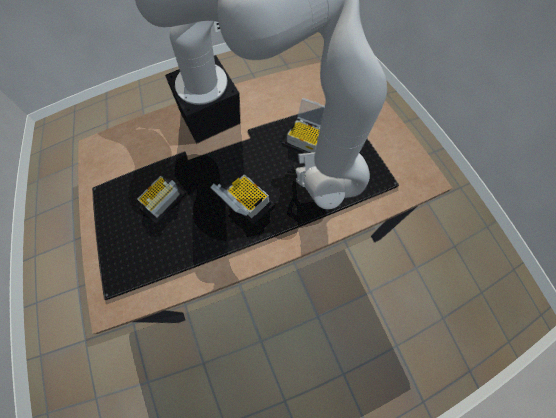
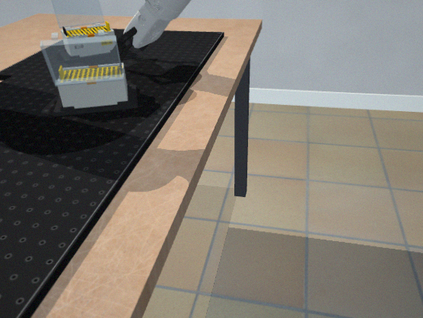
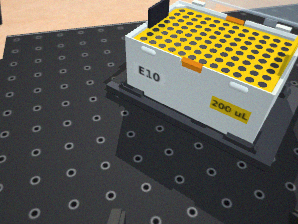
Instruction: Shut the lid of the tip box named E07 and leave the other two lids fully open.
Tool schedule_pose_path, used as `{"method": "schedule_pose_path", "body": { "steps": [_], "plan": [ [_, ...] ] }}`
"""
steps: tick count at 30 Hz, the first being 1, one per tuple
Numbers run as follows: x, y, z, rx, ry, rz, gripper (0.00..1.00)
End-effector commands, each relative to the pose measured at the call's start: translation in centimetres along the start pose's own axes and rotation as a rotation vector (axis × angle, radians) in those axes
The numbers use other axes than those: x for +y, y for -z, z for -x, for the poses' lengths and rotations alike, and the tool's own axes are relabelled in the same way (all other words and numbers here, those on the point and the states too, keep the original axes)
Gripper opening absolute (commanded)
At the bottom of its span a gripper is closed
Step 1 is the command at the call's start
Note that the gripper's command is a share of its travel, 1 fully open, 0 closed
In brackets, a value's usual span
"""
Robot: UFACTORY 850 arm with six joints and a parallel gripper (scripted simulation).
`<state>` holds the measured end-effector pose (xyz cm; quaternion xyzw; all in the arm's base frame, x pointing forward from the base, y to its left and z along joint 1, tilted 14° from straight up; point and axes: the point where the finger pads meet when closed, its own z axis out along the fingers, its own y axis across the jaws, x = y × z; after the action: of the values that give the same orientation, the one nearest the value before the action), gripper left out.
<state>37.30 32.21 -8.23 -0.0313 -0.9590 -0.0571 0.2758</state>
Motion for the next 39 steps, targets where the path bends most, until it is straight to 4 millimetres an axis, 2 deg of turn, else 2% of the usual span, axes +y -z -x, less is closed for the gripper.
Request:
{"method": "schedule_pose_path", "body": {
  "steps": [1,19,34,36,39],
  "plan": [
    [0.0,0.1,0.0,-0.001,0.001,0.001,1.0],
    [0.0,0.1,0.0,-0.001,0.001,0.001,1.0],
    [0.0,5.4,-5.3,-0.001,0.001,0.001,1.0],
    [0.0,5.4,-5.3,-0.001,0.001,0.001,1.0],
    [0.0,6.4,-6.4,-0.001,0.001,0.001,1.0]
  ]
}}
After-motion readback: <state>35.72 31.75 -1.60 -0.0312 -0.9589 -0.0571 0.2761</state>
